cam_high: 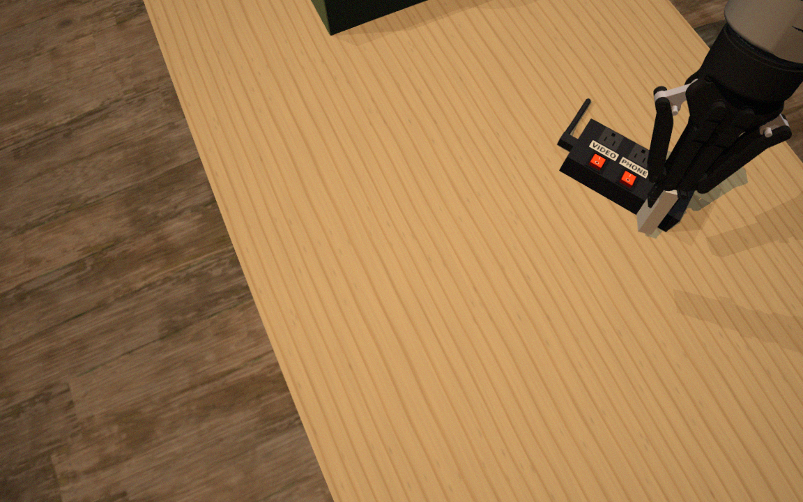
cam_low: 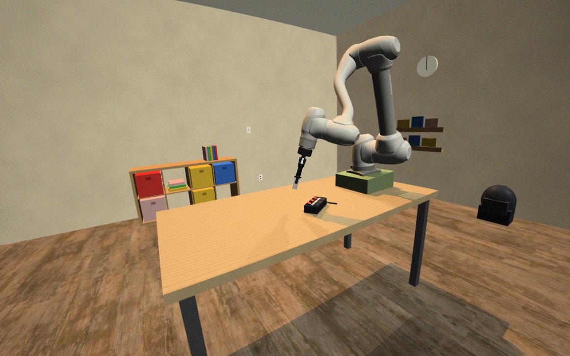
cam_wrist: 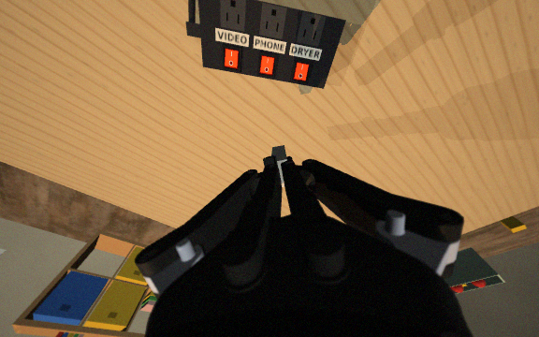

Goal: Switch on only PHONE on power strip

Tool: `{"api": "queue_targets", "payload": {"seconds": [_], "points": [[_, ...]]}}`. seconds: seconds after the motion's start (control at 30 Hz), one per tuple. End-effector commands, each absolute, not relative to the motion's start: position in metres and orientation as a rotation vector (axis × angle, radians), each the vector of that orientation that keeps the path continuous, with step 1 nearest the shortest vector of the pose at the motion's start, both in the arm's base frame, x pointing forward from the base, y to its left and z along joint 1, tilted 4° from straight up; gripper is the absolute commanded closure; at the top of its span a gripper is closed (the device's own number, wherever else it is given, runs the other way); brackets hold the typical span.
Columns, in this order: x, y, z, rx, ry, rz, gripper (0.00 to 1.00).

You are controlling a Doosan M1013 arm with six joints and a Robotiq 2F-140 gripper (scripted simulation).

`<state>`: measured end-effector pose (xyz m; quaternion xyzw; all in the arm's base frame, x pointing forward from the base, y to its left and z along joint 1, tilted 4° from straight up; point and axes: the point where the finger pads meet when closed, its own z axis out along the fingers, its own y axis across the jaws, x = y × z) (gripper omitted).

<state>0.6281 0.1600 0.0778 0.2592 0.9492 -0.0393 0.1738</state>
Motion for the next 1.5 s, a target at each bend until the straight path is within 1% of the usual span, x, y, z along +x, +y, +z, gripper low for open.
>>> {"api": "queue_targets", "payload": {"seconds": [0.0,1.13,1.17,1.47], "points": [[0.6281,0.16,0.0779,0.735,2.691,-0.111,1.0],[0.6281,0.16,0.0779,0.735,2.691,-0.111,1.0],[0.6281,0.16,0.0779,0.735,2.691,-0.111,0.0],[0.6281,0.16,0.0779,0.735,2.691,-0.111,0.0]]}}
